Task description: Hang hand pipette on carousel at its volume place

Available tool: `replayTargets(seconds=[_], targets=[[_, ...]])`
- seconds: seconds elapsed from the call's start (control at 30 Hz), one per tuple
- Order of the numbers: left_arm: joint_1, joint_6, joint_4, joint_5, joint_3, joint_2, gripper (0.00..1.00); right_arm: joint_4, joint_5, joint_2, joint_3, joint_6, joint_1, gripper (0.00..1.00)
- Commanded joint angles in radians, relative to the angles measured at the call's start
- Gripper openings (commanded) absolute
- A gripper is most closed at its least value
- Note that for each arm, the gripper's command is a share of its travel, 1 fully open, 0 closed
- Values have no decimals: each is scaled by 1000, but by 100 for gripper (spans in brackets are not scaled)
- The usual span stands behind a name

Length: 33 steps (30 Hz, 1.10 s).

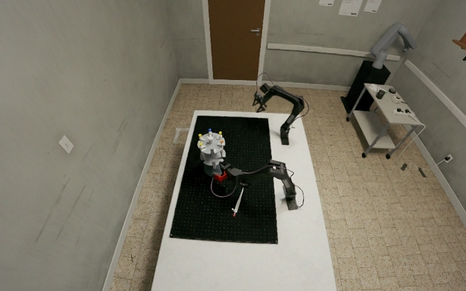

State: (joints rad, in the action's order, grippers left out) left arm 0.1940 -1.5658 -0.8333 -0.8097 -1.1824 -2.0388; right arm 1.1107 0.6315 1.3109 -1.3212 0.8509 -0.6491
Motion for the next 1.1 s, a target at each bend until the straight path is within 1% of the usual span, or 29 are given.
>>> replayTargets(seconds=[0.0,1.07], targets=[[22,-13,-30,36,-3,39,0,-8,16,6,-20,6,-9,100],[22,-9,-31,37,-15,40,0,-8,16,6,-20,6,-9,100]])
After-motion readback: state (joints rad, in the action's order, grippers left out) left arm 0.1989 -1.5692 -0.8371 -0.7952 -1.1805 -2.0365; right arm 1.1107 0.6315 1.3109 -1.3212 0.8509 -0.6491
